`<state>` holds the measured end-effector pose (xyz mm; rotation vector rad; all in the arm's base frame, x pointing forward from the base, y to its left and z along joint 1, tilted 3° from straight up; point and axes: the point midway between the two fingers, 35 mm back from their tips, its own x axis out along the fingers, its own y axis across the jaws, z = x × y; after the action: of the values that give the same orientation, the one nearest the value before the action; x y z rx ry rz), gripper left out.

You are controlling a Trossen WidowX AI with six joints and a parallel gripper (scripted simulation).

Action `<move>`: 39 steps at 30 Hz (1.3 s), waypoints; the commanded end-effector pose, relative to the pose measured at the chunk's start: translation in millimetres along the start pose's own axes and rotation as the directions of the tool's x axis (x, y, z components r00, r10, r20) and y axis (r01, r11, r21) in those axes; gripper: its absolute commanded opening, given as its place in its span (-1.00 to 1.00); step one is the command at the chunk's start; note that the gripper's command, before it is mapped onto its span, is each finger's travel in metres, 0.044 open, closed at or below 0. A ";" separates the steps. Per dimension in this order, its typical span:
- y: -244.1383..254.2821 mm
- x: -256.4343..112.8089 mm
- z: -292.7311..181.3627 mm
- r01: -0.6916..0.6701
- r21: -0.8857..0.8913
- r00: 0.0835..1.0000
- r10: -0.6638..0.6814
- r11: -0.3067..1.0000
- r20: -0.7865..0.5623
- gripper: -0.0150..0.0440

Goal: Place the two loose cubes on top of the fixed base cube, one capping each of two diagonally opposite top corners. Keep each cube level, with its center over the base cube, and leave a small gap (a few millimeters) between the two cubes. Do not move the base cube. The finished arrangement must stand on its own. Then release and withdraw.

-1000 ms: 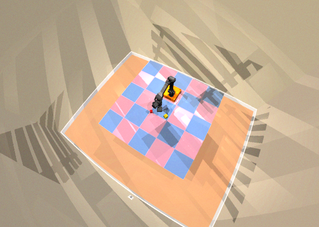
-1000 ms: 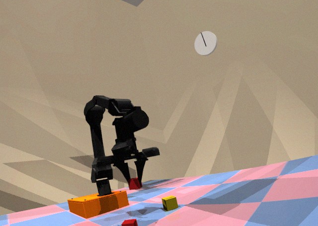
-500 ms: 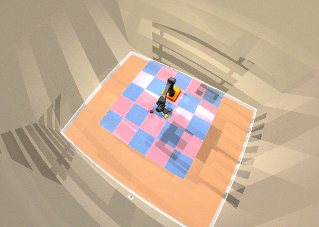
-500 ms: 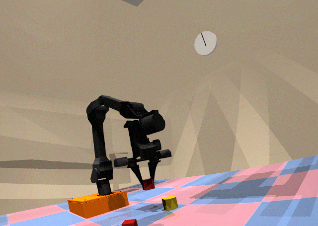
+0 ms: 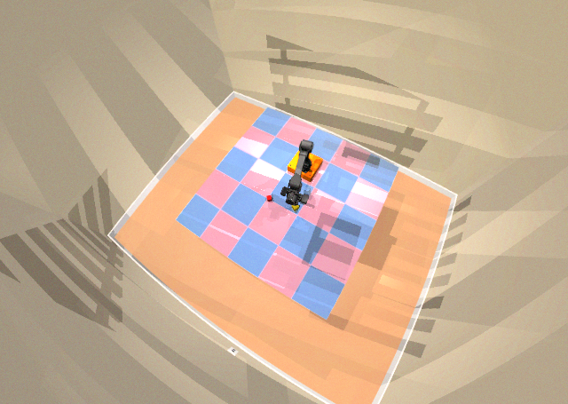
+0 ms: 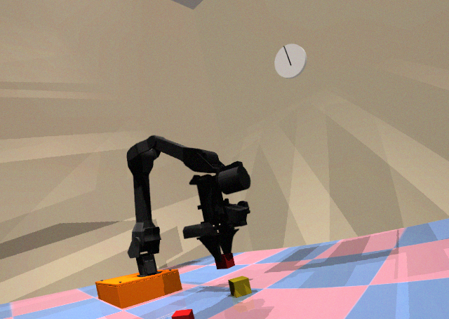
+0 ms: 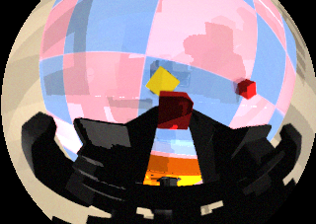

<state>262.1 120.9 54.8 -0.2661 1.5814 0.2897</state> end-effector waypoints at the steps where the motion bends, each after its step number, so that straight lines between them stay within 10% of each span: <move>1: 10.5 5.1 0.7 -0.007 -0.127 1.000 0.006 0.992 -0.006 -0.14; 39: 10.9 31.2 0.2 -0.007 -0.137 1.000 0.006 0.990 -0.006 -0.14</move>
<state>258.7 131.0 25.2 -0.3691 1.5669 0.3976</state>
